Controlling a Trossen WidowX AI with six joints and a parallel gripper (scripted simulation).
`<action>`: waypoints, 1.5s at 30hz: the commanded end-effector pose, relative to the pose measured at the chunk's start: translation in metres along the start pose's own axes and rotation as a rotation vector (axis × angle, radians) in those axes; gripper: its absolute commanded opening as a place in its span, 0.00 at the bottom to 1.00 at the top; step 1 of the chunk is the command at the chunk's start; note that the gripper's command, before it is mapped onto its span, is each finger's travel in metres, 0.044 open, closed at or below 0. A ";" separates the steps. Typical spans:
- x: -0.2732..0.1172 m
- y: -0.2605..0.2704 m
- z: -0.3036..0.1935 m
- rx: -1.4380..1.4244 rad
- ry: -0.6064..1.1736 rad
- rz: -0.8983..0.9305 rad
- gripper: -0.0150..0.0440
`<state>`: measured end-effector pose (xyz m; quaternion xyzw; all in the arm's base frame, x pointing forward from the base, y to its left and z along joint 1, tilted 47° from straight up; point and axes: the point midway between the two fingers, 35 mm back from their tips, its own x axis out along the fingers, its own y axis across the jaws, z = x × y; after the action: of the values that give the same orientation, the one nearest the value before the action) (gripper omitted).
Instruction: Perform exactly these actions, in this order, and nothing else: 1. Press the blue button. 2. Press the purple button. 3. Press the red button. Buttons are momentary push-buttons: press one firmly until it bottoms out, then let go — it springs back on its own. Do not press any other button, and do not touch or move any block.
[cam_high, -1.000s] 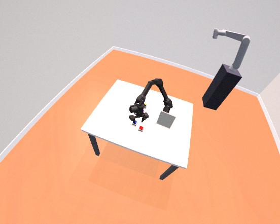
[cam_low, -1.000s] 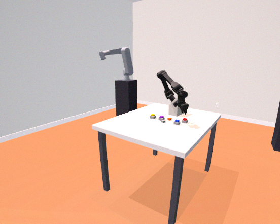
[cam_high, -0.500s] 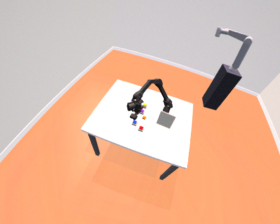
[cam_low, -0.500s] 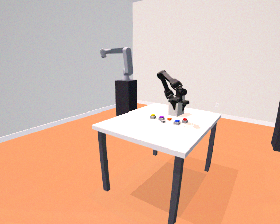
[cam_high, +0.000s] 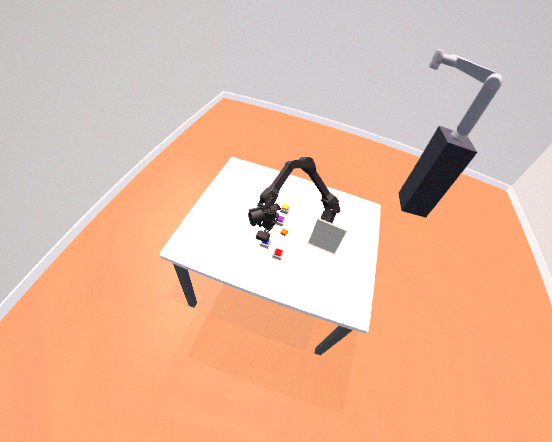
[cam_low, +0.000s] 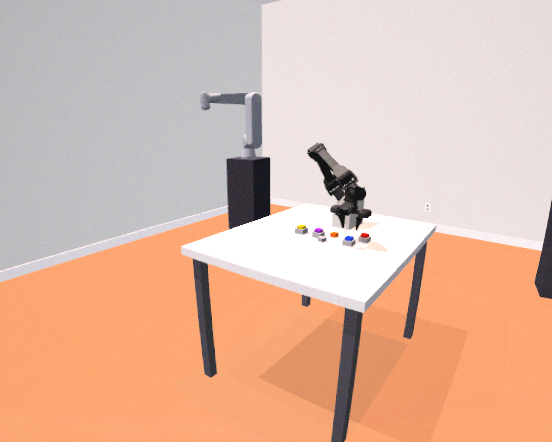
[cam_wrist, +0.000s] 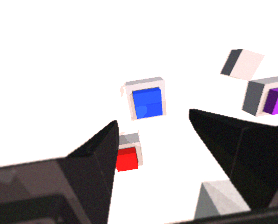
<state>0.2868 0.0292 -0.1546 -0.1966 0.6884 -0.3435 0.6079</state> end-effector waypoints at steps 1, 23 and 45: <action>0.013 -0.001 -0.003 -0.012 0.000 -0.008 0.49; 0.022 -0.001 -0.002 -0.012 0.000 -0.009 0.29; 0.047 -0.002 -0.003 -0.011 0.000 -0.010 0.29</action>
<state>0.2775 -0.0007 -0.1850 -0.2002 0.6875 -0.3425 0.6083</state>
